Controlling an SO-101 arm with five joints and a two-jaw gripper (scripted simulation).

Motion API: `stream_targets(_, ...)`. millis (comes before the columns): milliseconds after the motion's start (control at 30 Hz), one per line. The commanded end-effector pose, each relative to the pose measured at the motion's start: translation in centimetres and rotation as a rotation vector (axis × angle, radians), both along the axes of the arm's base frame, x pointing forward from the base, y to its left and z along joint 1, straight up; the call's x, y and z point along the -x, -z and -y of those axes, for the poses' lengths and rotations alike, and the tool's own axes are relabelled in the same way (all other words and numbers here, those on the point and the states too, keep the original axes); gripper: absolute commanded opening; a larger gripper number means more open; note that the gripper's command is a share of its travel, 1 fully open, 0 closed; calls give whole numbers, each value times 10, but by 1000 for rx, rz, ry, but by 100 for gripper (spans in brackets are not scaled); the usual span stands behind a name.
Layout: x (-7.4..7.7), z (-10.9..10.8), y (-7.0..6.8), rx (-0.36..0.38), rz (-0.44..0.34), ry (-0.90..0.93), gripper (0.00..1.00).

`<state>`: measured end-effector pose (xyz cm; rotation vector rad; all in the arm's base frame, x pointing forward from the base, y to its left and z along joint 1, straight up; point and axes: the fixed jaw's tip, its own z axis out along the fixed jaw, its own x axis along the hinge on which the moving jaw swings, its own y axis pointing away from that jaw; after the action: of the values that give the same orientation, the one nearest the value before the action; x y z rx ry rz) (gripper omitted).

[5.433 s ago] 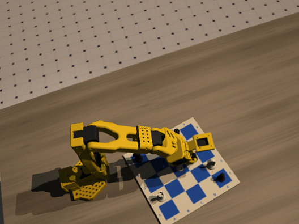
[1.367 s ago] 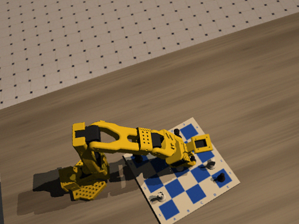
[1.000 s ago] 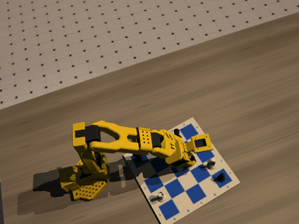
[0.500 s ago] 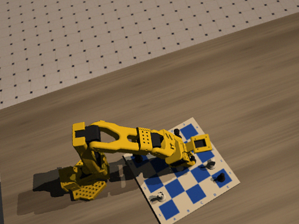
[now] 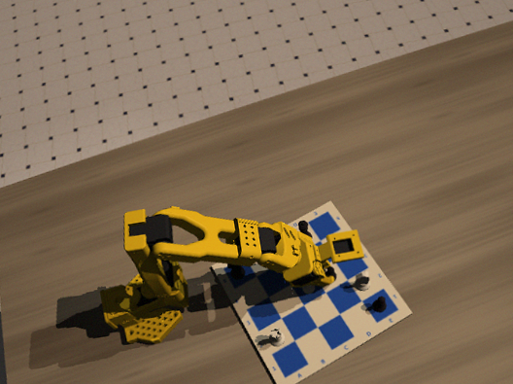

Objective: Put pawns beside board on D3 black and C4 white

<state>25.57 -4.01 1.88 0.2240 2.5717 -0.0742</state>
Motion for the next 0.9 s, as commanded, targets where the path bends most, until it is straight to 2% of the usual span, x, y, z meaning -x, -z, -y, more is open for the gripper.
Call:
stream_targets(0,2,0,1,-9,-11,11,9)
stream_targets(533,3,0,-19,-9,-10,11,9)
stream_targets(867,3,0,-42,-8,-10,11,9)
